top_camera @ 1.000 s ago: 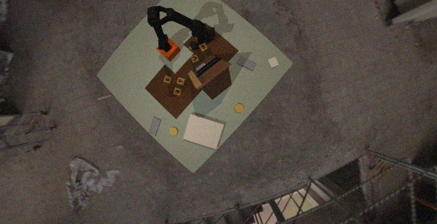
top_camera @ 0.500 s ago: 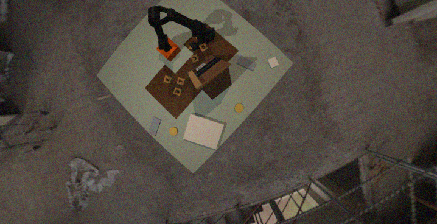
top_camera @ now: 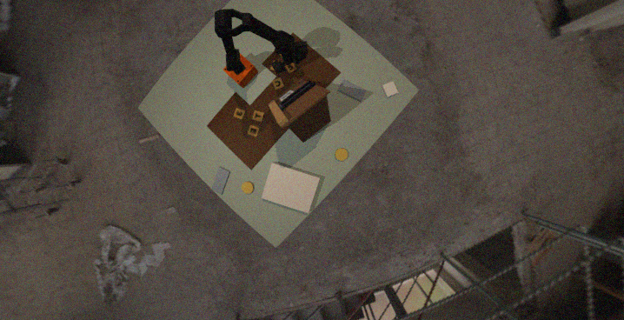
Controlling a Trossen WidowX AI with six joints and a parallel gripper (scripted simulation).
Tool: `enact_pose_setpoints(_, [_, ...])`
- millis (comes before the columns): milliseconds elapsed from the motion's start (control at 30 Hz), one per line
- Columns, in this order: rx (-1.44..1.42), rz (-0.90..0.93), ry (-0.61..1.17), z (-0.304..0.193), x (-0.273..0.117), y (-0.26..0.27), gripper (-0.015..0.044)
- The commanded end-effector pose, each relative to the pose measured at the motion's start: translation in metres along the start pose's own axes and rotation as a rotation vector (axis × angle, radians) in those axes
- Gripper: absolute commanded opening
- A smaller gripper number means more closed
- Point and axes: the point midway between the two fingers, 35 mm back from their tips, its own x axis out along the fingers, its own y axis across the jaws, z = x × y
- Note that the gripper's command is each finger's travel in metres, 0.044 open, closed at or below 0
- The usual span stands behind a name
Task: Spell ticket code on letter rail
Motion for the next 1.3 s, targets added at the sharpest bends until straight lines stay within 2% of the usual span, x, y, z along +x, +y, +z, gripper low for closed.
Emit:
enact_pose_setpoints(0, [-0.007, 0.007, -0.006, 0.0016, 0.0047, 0.0025, 0.0340])
enact_pose_setpoints(1167, [-0.007, 0.007, -0.006, 0.0016, 0.0051, 0.0024, 0.0340])
enact_pose_setpoints(1233, [-0.007, 0.007, -0.006, 0.0016, 0.0052, 0.0024, 0.0288])
enact_pose_setpoints(1267, [-0.007, 0.007, -0.006, 0.0016, 0.0052, 0.0024, 0.0281])
